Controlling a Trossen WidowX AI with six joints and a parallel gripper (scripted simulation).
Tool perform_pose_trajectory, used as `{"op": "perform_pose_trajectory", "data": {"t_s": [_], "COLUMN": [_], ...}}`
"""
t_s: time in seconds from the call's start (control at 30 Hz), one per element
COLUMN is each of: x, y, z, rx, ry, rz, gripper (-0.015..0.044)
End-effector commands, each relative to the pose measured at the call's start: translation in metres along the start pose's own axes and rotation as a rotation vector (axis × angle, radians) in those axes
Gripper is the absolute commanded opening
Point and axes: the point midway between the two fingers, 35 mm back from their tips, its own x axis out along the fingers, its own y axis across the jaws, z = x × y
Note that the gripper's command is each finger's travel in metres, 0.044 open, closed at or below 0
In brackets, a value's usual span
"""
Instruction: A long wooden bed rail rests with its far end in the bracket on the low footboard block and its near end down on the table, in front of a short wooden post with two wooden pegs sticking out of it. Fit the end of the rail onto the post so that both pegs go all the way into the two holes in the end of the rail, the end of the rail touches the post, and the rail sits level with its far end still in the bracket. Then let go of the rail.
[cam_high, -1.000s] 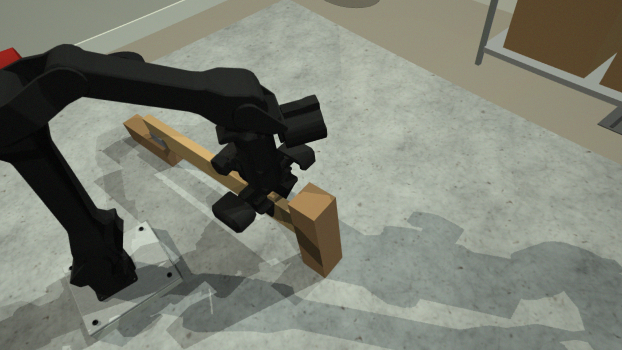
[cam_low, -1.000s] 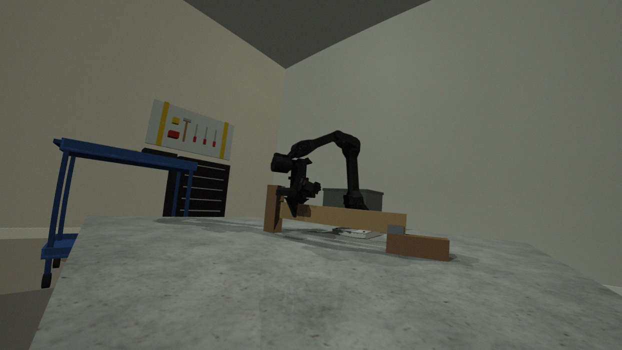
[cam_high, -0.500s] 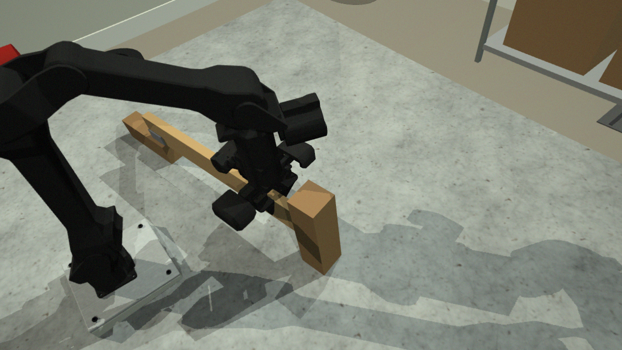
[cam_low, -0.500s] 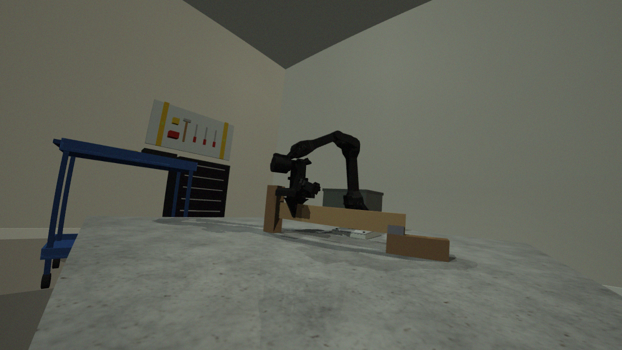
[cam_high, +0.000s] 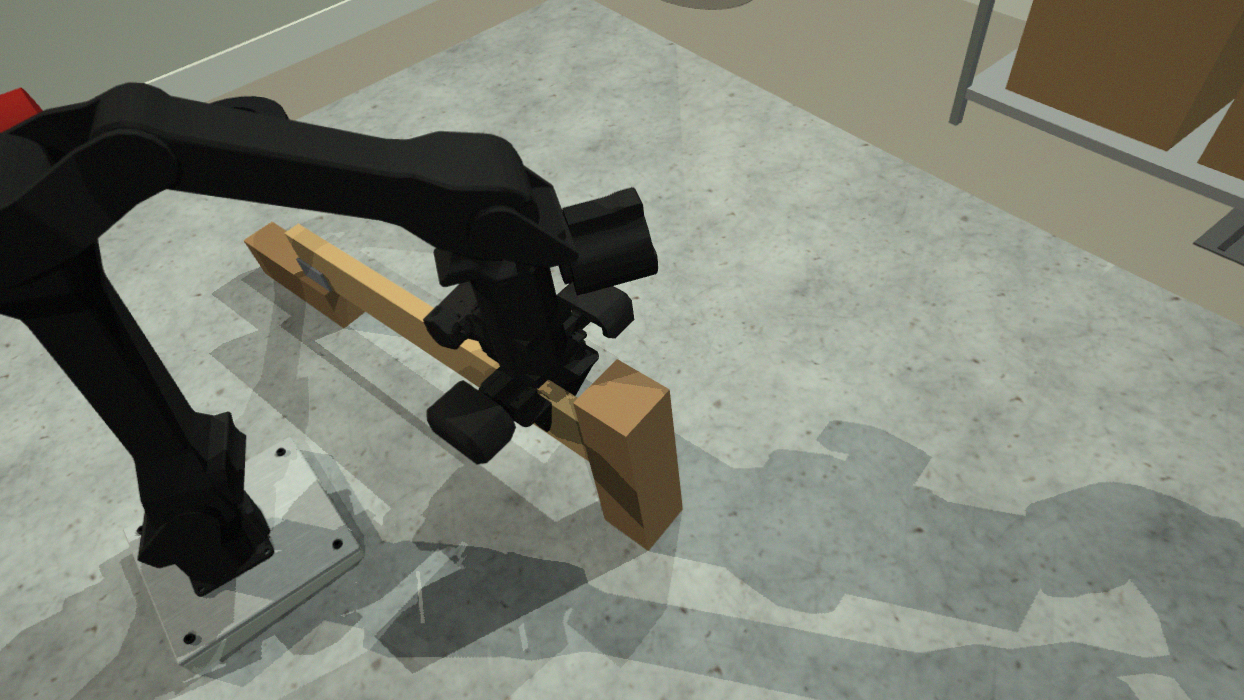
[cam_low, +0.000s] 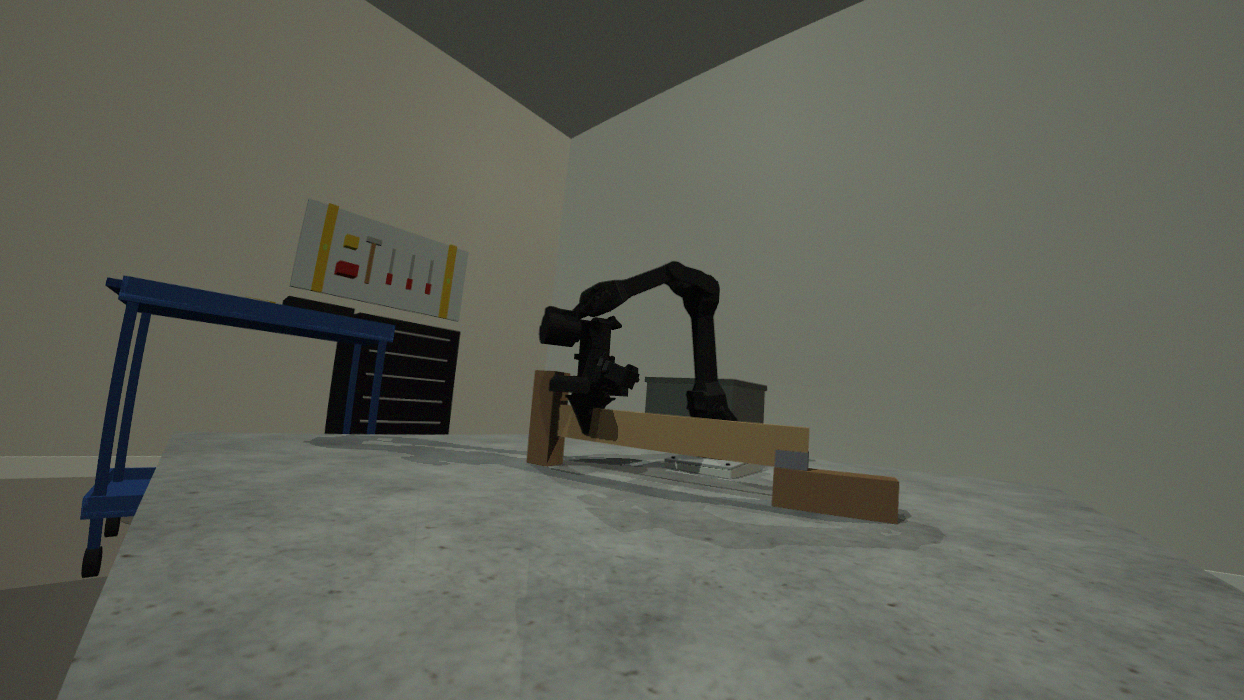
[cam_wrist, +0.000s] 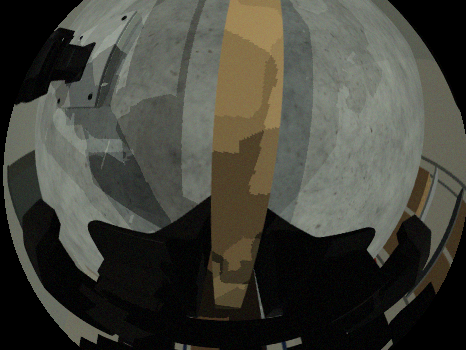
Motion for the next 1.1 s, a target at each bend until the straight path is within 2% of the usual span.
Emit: {"op": "perform_pose_trajectory", "data": {"t_s": [0.0, 0.43, 0.97, 1.0, 1.07], "x": [-0.0023, -0.0021, 0.0001, 0.0001, 0.0001], "y": [-0.0013, -0.0013, 0.0, 0.0, 0.0], "z": [-0.0038, -0.0074, -0.0041, -0.0041, -0.0041], "rx": [-0.001, -0.001, 0.0, 0.0, 0.0], "ry": [0.011, 0.011, 0.002, 0.002, 0.002], "rz": [-0.006, -0.006, 0.0, 0.0, 0.0], "gripper": [0.0, 0.0, 0.042, 0.044, 0.044]}}
